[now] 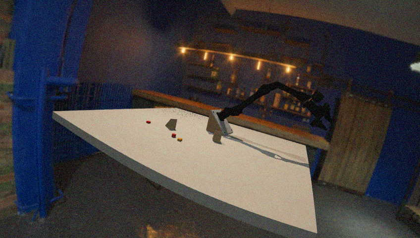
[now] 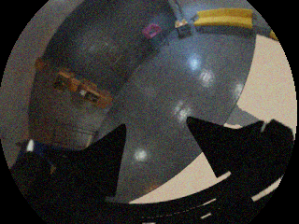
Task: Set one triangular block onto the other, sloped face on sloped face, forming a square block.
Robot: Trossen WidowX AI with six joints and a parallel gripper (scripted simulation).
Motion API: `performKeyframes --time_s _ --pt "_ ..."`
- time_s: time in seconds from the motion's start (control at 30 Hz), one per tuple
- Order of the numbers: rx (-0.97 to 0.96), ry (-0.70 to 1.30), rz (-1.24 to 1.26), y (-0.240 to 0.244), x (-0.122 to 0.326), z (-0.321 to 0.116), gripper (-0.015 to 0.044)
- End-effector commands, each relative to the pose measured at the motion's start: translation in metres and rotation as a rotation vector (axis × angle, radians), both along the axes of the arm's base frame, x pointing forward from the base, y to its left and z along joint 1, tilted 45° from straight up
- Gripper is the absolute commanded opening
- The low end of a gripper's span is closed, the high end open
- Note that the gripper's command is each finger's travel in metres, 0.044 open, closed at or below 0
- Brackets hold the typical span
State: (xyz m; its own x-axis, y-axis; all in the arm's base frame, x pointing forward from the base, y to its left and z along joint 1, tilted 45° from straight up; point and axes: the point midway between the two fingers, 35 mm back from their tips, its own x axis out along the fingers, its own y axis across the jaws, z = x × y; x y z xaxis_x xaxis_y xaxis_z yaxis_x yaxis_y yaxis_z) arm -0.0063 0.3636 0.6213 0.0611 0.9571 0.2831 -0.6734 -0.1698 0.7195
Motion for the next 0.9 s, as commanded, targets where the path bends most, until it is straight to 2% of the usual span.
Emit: performKeyframes --time_s 0.0,0.13,0.33,0.5,0.87 --pt "-0.001 -0.004 -0.007 0.0 0.002 0.0 0.0426" --pt "-0.05 -0.087 -0.129 0.014 0.037 -0.014 0.044" --pt "-0.225 -0.249 -0.259 0.047 0.093 -0.061 0.044" --pt "-0.414 -0.391 -0.365 0.061 0.157 -0.11 0.044" --pt "-0.839 -0.579 -0.452 0.044 0.3 -0.228 0.044"
